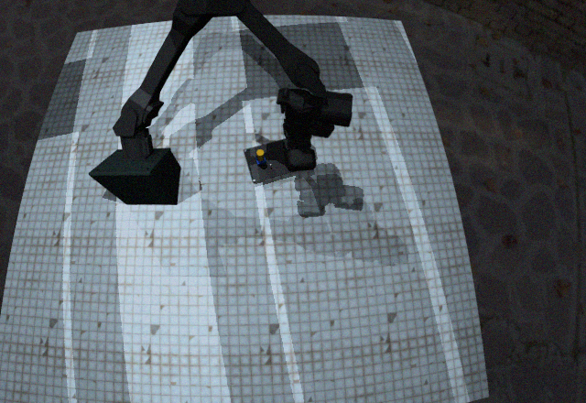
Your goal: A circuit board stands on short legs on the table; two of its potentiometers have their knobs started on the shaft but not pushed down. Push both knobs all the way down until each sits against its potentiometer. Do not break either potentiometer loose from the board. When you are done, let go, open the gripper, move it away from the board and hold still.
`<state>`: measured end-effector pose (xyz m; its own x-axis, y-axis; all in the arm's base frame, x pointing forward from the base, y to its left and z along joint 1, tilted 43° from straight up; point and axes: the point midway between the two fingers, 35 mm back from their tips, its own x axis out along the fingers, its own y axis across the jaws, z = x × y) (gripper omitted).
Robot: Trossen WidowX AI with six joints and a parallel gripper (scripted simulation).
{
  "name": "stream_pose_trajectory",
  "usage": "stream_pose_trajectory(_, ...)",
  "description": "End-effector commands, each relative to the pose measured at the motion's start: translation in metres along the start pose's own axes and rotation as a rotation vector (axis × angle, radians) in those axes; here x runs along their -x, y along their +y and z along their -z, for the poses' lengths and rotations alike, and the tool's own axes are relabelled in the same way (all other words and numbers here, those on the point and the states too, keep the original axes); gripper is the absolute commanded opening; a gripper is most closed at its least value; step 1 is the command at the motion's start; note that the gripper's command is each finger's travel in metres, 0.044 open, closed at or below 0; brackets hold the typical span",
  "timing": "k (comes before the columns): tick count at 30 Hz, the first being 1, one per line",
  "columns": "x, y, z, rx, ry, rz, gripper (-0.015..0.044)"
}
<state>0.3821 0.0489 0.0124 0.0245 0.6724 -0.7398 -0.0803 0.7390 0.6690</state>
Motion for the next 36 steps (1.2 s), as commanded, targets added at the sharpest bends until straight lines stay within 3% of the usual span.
stream_pose_trajectory(1,-0.0044,0.0014,-0.0009,0.003,0.002,-0.003,0.0000)
stream_pose_trajectory(36,-0.0098,0.0014,-0.0008,0.003,0.002,-0.003,0.0000)
